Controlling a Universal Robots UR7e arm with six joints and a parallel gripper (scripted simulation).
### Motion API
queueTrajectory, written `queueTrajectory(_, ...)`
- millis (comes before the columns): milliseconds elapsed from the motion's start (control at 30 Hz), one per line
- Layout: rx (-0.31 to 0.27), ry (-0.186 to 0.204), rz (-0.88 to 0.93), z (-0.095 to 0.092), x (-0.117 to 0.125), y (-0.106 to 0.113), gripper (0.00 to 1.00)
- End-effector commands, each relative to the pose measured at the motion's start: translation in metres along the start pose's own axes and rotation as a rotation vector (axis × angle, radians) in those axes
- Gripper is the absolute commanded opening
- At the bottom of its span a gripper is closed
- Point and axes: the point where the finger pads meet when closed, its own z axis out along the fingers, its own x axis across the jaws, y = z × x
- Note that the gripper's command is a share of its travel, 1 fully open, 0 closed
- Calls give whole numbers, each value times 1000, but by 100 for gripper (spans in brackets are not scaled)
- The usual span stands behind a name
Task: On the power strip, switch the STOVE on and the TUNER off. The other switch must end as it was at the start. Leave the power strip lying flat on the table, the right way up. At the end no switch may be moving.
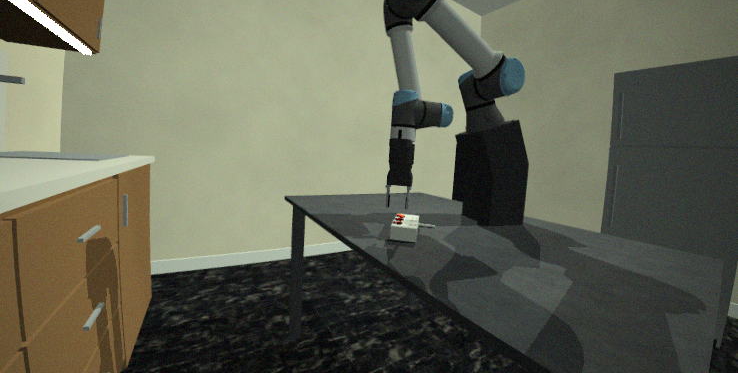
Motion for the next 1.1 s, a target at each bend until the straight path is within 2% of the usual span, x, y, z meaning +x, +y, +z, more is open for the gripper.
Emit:
queueTrajectory(0, 1, 1, 0, -9, 0, 0, 100)
queueTrajectory(167, 1, 1, 0, -18, 0, 0, 100)
queueTrajectory(633, 1, 1, 0, -72, 0, 0, 100)
queueTrajectory(1067, 1, 1, 0, -94, 0, 0, 100)
